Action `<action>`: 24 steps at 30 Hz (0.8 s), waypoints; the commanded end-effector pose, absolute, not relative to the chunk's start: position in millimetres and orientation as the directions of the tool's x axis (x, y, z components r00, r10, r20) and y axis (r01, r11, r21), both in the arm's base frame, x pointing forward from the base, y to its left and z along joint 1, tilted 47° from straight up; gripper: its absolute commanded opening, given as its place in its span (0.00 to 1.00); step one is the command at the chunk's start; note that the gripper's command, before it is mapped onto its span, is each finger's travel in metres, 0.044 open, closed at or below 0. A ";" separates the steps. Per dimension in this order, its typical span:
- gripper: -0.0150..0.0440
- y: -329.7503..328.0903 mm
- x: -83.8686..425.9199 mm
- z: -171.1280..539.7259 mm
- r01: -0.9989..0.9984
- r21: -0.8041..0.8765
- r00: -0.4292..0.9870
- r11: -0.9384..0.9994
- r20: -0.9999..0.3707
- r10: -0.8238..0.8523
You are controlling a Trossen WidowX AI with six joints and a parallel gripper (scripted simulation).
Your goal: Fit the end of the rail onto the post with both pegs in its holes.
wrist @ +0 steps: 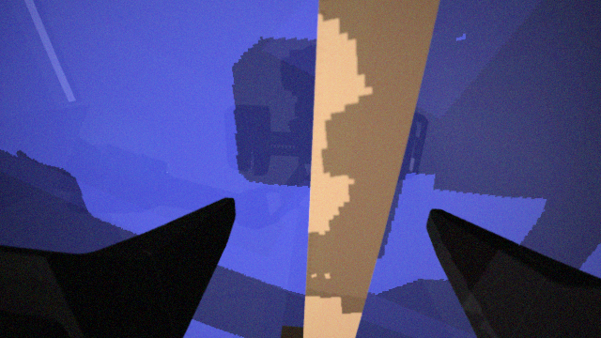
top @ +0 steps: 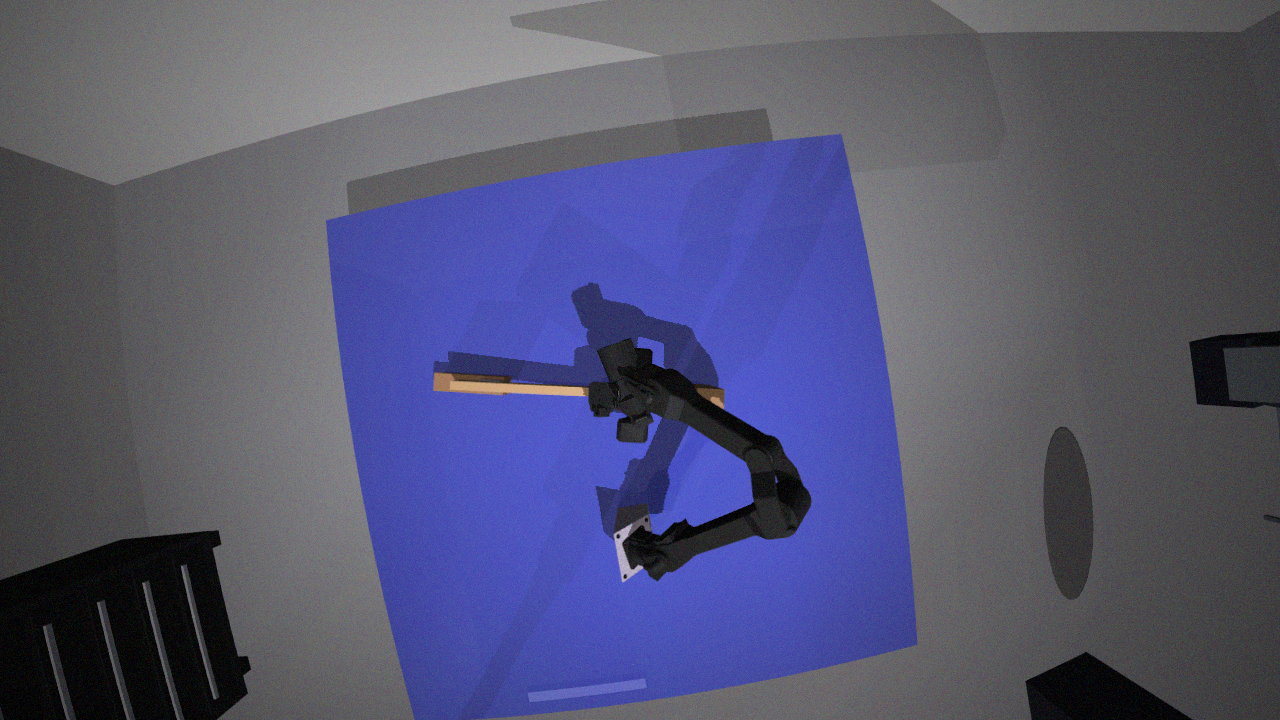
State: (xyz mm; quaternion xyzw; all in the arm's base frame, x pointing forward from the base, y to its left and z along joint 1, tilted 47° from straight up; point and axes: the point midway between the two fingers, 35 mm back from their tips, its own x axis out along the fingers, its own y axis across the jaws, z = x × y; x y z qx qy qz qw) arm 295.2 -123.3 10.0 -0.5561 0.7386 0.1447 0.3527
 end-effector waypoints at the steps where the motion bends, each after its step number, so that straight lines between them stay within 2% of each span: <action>1: 1.00 -126.9 293.5 6.5 -0.926 -0.176 -0.132 0.334 -0.678 -0.723; 3: 1.00 -127.6 293.3 5.9 -0.926 -0.176 -0.132 0.334 -0.678 -0.723; 17: 0.38 -127.6 293.3 5.9 -0.926 -0.176 -0.132 0.334 -0.678 -0.723; 24: 0.30 -127.6 293.3 5.9 -0.926 -0.176 -0.132 0.334 -0.678 -0.723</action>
